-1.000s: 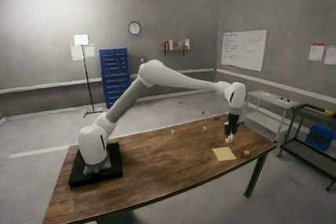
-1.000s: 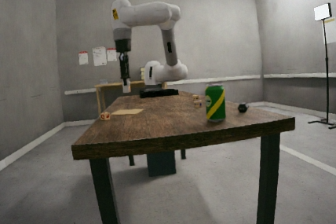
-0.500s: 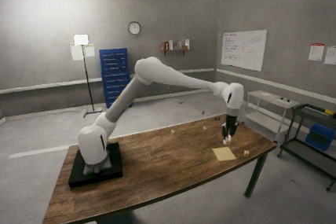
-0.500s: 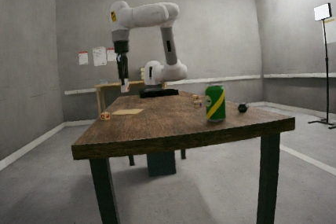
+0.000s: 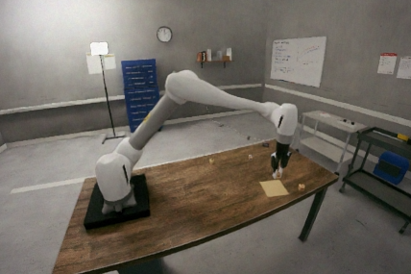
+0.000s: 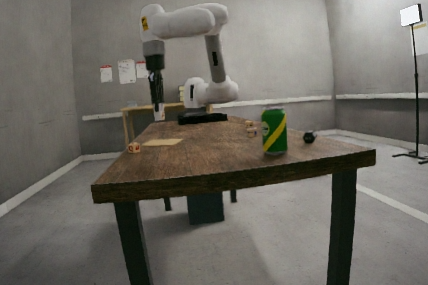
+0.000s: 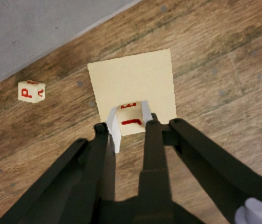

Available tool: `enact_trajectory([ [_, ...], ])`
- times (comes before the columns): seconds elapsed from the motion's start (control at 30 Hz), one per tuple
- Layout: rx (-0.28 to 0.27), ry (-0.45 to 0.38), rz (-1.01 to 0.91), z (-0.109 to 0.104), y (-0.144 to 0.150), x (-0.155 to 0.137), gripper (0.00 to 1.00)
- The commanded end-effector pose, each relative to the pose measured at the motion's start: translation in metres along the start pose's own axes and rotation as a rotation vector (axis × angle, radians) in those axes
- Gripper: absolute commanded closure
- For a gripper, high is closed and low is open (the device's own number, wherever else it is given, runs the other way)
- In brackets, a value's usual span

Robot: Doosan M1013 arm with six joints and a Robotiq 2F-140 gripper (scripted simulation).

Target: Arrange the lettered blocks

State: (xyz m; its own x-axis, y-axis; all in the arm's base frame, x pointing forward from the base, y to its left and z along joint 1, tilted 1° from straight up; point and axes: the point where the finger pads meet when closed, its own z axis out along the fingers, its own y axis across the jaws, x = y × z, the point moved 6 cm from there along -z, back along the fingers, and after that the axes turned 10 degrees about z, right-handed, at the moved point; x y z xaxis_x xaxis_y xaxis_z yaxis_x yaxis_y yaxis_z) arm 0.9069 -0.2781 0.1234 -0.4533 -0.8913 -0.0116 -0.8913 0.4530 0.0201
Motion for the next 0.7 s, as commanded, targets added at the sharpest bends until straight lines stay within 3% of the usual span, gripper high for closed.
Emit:
enact_trajectory([
  [0.0,0.002,-0.001,0.000,0.010,0.000,0.000,0.76],
  [0.27,0.002,-0.001,0.000,0.049,-0.001,0.000,0.76],
  [0.67,0.002,-0.001,0.000,0.080,-0.001,0.000,0.76],
])
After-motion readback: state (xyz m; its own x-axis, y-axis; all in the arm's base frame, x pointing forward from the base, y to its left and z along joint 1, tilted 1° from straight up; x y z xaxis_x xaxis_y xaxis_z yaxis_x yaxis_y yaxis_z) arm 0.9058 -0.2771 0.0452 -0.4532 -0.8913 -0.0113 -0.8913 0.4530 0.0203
